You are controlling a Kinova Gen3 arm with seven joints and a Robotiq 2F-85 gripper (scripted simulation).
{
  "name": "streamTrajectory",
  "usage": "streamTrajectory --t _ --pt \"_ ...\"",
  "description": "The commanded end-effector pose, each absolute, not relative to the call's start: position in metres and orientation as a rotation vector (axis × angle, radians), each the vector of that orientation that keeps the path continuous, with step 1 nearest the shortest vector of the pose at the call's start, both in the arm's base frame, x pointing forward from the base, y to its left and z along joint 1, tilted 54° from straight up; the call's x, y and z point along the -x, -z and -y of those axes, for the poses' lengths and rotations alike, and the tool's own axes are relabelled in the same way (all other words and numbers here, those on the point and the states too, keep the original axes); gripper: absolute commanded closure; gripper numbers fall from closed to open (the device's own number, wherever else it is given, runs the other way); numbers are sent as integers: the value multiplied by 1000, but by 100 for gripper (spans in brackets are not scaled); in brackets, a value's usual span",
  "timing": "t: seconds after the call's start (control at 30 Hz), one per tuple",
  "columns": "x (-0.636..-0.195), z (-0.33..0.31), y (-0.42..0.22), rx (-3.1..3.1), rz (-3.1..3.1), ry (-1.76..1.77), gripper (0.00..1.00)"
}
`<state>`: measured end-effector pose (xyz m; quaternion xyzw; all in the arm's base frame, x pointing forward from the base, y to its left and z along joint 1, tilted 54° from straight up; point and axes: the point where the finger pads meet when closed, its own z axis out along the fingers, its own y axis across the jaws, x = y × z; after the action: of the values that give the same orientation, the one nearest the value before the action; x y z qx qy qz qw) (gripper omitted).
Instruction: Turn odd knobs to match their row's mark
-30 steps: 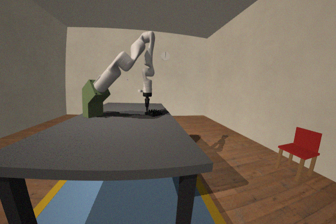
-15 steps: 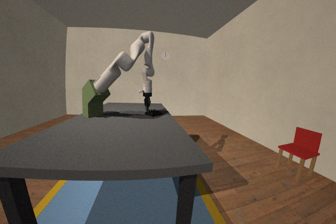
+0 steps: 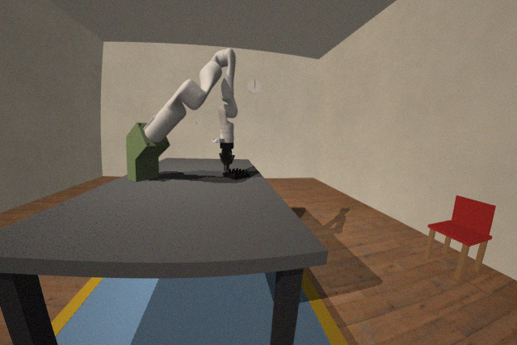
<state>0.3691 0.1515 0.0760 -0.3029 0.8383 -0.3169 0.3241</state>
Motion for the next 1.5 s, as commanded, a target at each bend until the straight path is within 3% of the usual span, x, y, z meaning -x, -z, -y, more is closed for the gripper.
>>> streamTrajectory --t 0.0,1.27,1.3,1.47 --pt "-369 -152 -76 832 -2189 846 92" --pt "-369 -152 -76 966 -2157 902 92" --pt "-369 -152 -76 966 -2157 902 81" --pt "-369 -152 -76 966 -2157 902 81"
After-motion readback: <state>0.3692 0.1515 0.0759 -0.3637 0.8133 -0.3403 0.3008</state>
